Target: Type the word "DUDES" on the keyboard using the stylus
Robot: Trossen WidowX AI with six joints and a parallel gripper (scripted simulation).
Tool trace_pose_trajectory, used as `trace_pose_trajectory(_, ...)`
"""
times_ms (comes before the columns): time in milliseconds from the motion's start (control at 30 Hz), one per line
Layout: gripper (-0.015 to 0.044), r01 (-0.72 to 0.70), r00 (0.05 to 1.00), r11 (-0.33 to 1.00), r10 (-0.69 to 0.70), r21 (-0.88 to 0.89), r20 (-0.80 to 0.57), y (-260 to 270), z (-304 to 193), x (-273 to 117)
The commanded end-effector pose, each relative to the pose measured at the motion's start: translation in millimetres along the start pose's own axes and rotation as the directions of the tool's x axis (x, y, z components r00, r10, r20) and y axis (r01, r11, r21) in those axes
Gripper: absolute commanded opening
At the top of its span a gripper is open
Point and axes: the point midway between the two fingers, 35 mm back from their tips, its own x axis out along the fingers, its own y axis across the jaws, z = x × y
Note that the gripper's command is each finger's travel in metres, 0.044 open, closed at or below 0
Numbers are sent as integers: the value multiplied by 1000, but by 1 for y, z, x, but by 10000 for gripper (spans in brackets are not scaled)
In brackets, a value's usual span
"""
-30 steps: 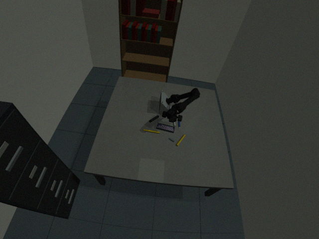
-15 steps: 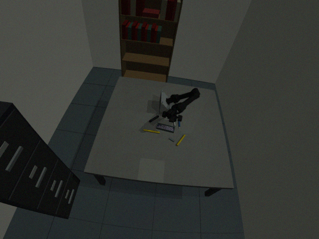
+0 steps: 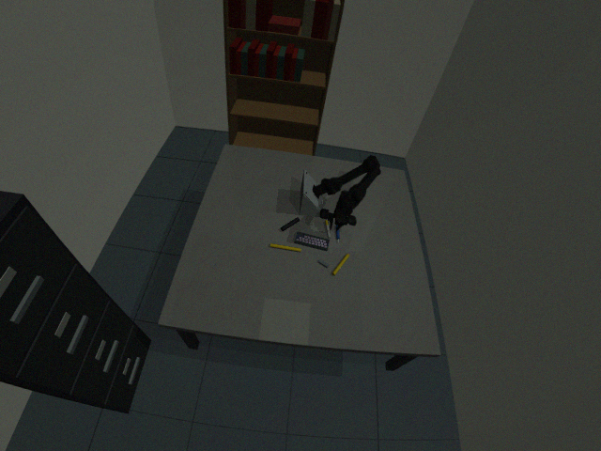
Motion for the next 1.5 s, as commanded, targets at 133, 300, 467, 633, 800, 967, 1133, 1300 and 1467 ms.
trace_pose_trajectory(133, 150, -76, 982, 996, 82, -43, 171, 28, -34, 3)
trace_pose_trajectory(300, 150, -113, 969, 992, 124, -62, 215, 35, -44, 4)
trace_pose_trajectory(467, 150, -113, 969, 992, 124, -62, 215, 35, -44, 4)
trace_pose_trajectory(633, 150, -114, 969, 992, 124, -62, 215, 35, -45, 7)
trace_pose_trajectory(800, 150, -114, 969, 992, 125, -62, 215, 36, -45, 9)
trace_pose_trajectory(967, 150, -114, 969, 992, 125, -62, 215, 36, -46, 12)
trace_pose_trajectory(1133, 150, -114, 969, 992, 125, -62, 215, 38, -48, 14)
trace_pose_trajectory(1300, 150, -114, 969, 992, 125, -62, 215, 39, -49, 17)
trace_pose_trajectory(1467, 150, -114, 969, 991, 125, -62, 215, 39, -50, 20)
